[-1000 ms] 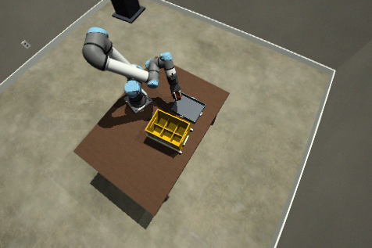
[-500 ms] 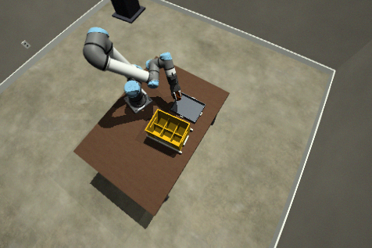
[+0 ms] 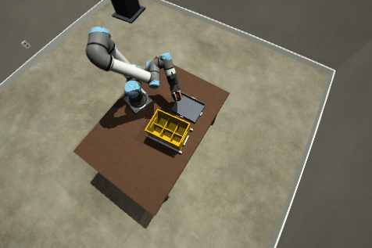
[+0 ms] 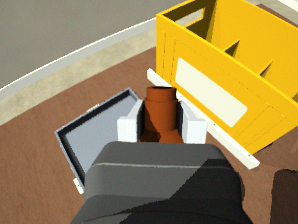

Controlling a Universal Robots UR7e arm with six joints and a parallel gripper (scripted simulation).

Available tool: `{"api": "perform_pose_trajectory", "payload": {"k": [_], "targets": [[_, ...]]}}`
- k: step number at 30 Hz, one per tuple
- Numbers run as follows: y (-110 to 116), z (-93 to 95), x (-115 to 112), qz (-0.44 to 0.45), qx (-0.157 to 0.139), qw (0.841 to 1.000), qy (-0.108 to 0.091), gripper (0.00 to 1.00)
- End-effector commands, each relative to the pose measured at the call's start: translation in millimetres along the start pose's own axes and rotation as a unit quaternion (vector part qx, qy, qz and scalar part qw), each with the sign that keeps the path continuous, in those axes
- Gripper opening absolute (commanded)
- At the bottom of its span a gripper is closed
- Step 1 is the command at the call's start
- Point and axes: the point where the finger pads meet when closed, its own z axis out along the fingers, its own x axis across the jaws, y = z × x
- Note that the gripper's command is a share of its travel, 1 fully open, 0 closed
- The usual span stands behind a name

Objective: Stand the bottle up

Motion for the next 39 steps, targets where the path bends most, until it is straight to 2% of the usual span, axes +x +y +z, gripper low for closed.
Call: {"api": "perform_pose_trajectory", "payload": {"k": [1,13,39], "targets": [[0.0,0.3,0.7,0.001,0.018,1.0,0.0,0.0],[0.3,-1.0,1.4,0.002,0.041,0.999,-0.001,0.0],[-0.9,-1.2,1.0,0.003,0.042,0.999,-0.001,0.0]]}}
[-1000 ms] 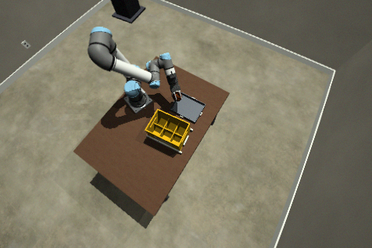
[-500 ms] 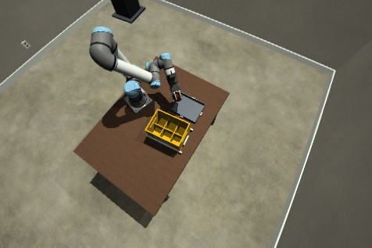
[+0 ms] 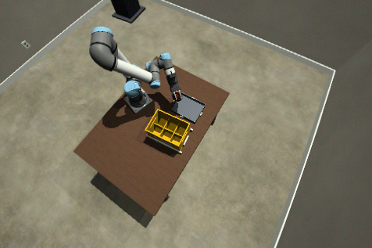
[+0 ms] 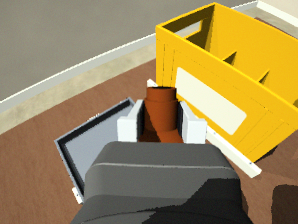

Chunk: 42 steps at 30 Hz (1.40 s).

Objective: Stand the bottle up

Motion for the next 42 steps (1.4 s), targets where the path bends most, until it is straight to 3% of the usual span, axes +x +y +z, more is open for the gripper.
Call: {"api": "perform_pose_trajectory", "payload": {"k": [1,23,42], "targets": [[1.0,0.4,0.5,-0.001,0.0,1.0,0.001,0.0],[2.2,0.7,0.6,-0.003,0.004,1.0,0.001,0.0],[2.4,1.7,-0.5,-0.004,0.053,0.999,0.001,0.0]]}}
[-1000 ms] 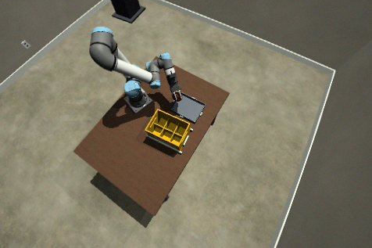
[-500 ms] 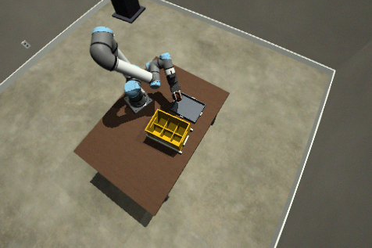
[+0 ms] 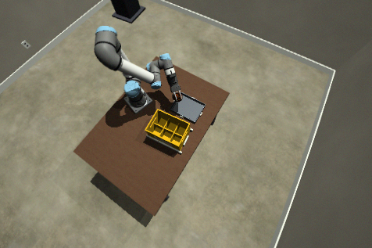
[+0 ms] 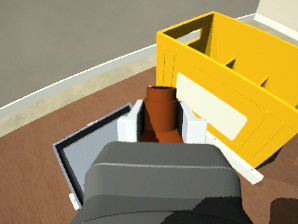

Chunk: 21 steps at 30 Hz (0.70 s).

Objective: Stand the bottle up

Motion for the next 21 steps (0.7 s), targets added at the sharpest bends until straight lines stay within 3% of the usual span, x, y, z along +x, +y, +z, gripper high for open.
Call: {"api": "perform_pose_trajectory", "payload": {"k": [1,21], "targets": [[0.4,0.2,0.8,0.0,0.024,1.0,0.0,0.0],[0.8,-1.3,2.2,0.001,0.055,0.998,0.0,0.0]]}}
